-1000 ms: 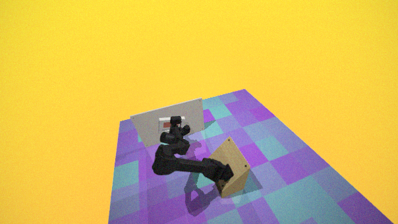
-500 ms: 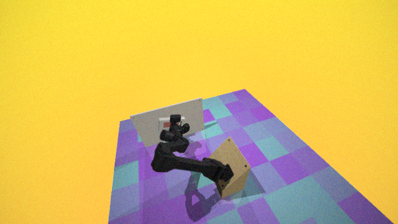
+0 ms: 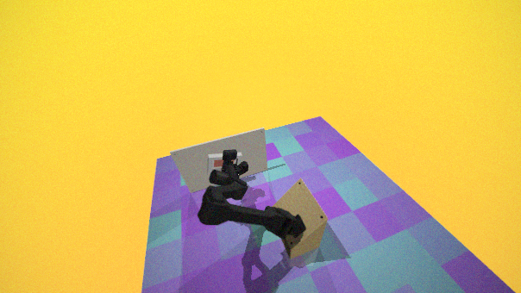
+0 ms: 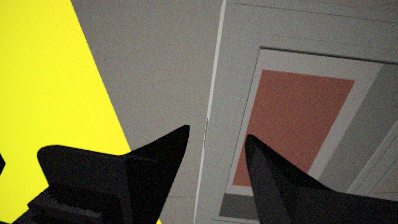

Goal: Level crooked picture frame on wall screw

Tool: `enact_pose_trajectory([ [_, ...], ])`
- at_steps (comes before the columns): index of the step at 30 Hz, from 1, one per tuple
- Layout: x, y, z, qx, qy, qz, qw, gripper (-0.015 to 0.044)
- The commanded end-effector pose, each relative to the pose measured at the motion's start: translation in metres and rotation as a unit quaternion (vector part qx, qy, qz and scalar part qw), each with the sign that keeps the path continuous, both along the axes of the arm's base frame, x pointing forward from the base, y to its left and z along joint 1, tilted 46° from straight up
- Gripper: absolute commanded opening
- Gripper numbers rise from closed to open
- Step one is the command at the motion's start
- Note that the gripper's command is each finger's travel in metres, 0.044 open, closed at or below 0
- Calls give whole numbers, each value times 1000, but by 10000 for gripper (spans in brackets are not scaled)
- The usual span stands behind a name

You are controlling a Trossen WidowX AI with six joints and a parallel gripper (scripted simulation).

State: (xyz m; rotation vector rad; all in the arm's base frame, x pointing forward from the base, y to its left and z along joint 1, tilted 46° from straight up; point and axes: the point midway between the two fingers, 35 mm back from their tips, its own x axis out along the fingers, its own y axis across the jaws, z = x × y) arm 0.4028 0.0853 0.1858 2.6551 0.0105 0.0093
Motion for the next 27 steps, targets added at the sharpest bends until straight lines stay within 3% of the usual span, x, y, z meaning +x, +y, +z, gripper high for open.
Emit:
enact_pose_trajectory([
  [1,0,0,0,-3,-1,1,1000,193],
  [20,0,0,0,-3,-1,1,1000,67],
  [23,0,0,0,-3,-1,1,1000,0],
  [27,0,0,0,-3,-1,1,1000,0],
])
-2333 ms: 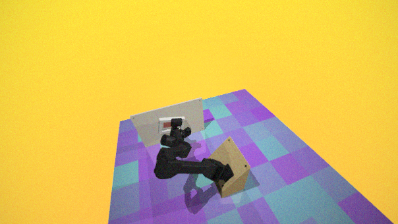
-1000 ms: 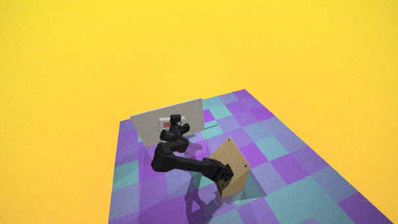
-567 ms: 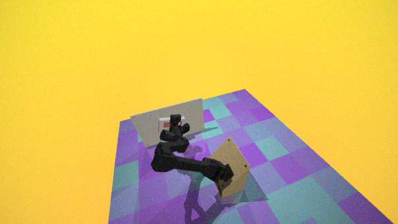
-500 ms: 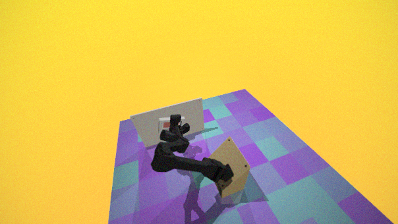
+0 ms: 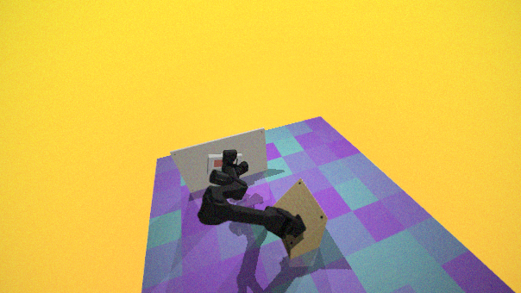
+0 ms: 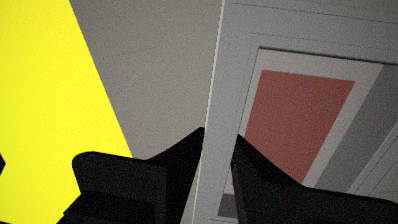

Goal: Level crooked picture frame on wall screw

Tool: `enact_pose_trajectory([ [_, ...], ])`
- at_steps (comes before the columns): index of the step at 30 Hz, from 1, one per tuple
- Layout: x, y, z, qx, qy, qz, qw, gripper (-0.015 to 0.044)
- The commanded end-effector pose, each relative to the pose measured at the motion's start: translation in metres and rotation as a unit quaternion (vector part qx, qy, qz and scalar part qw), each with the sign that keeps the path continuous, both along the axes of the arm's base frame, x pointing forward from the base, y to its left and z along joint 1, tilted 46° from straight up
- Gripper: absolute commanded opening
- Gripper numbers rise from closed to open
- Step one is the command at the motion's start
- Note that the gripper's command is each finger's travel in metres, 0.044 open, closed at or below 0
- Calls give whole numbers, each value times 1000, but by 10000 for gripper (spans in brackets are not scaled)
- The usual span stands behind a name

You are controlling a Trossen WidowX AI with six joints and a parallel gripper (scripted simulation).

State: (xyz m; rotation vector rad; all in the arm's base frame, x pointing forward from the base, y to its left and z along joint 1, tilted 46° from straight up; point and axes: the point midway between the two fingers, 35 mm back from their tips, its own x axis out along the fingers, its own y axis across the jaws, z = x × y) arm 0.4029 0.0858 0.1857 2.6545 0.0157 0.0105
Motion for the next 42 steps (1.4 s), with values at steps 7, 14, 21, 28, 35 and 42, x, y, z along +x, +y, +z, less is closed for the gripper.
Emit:
enact_pose_trajectory([
  [7,0,-1,1,-2,-1,-1,1000,0],
  [14,0,-3,2,-3,-1,-1,1000,0],
  [21,0,-5,3,-3,-1,-1,1000,0],
  [28,0,-7,4,-3,-1,-1,1000,0],
  [35,0,-9,5,-3,-1,-1,1000,0],
  [42,0,-10,5,-3,-1,-1,1000,0],
])
